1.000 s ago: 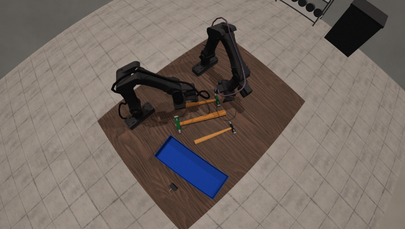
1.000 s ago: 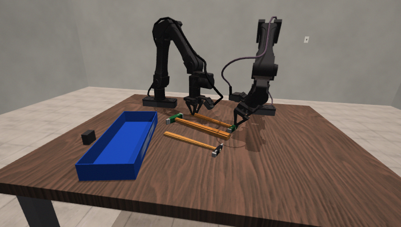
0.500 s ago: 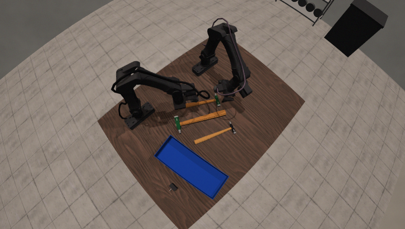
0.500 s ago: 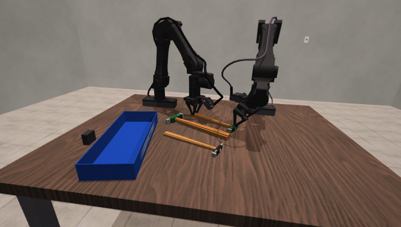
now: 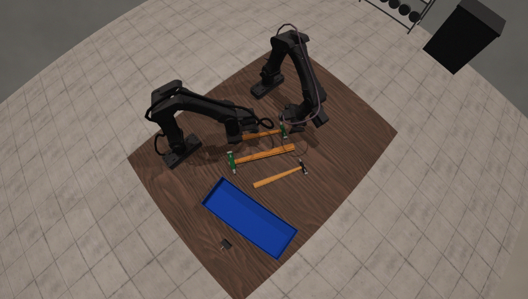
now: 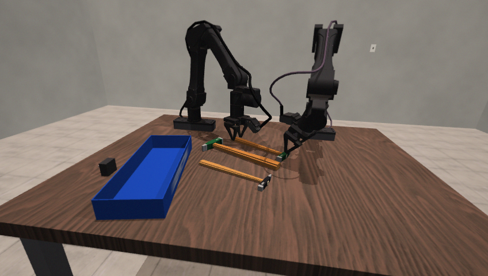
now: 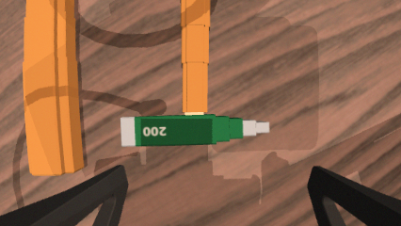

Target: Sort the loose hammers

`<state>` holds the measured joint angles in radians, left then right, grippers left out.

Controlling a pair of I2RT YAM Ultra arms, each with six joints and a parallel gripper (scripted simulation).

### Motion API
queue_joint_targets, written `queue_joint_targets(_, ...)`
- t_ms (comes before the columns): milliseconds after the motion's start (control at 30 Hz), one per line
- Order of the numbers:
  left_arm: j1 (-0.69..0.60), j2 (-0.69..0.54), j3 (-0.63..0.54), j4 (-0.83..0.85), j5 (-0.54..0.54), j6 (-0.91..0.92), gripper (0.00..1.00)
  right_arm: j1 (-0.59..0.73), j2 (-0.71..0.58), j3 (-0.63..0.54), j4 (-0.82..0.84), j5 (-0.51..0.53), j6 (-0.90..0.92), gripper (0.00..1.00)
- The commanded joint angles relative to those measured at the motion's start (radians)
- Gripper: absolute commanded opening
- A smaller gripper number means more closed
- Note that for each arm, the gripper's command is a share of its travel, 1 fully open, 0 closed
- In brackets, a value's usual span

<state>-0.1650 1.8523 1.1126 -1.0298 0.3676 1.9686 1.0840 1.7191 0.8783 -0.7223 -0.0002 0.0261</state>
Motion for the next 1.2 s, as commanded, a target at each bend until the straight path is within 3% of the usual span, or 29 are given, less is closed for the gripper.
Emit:
queue_joint_targets(0, 0.002, 0.003, 0.025, -0.016, 0.007, 0.006, 1.00, 0.001, -0.038, 0.038, -0.028, 0.005, 0.018, 0.51)
queue_joint_targets(267, 0.002, 0.003, 0.025, -0.016, 0.007, 0.006, 1.00, 0.001, -0.065, 0.067, -0.084, 0.005, 0.018, 0.51)
queue_joint_targets(400, 0.002, 0.003, 0.025, -0.016, 0.007, 0.006, 1.00, 0.004, -0.091, 0.097, -0.138, 0.005, 0.019, 0.97)
queue_joint_targets(433, 0.002, 0.003, 0.025, -0.016, 0.007, 0.006, 1.00, 0.004, -0.102, 0.111, -0.163, 0.004, 0.020, 1.00)
queue_joint_targets(600, 0.002, 0.003, 0.025, -0.016, 0.007, 0.006, 1.00, 0.005, -0.125, 0.160, -0.269, 0.005, 0.011, 1.00)
queue_joint_targets(867, 0.002, 0.003, 0.025, -0.016, 0.007, 0.006, 1.00, 0.007, -0.099, 0.139, -0.257, 0.006, 0.010, 1.00)
queue_joint_targets(900, 0.002, 0.003, 0.025, -0.016, 0.007, 0.006, 1.00, 0.007, -0.100, 0.139, -0.255, 0.014, -0.005, 0.89)
queue_joint_targets(1033, 0.002, 0.011, 0.042, 0.057, 0.018, -0.060, 0.55, -0.028, -0.081, 0.179, -0.214, 0.075, -0.091, 0.46)
queue_joint_targets(1100, -0.003, 0.014, 0.062, 0.121, 0.026, -0.141, 0.37, -0.073, -0.050, 0.217, -0.192, 0.134, -0.177, 0.46)
queue_joint_targets(1167, -0.005, 0.023, 0.097, 0.188, 0.032, -0.247, 0.37, -0.147, -0.004, 0.268, -0.172, 0.170, -0.258, 0.46)
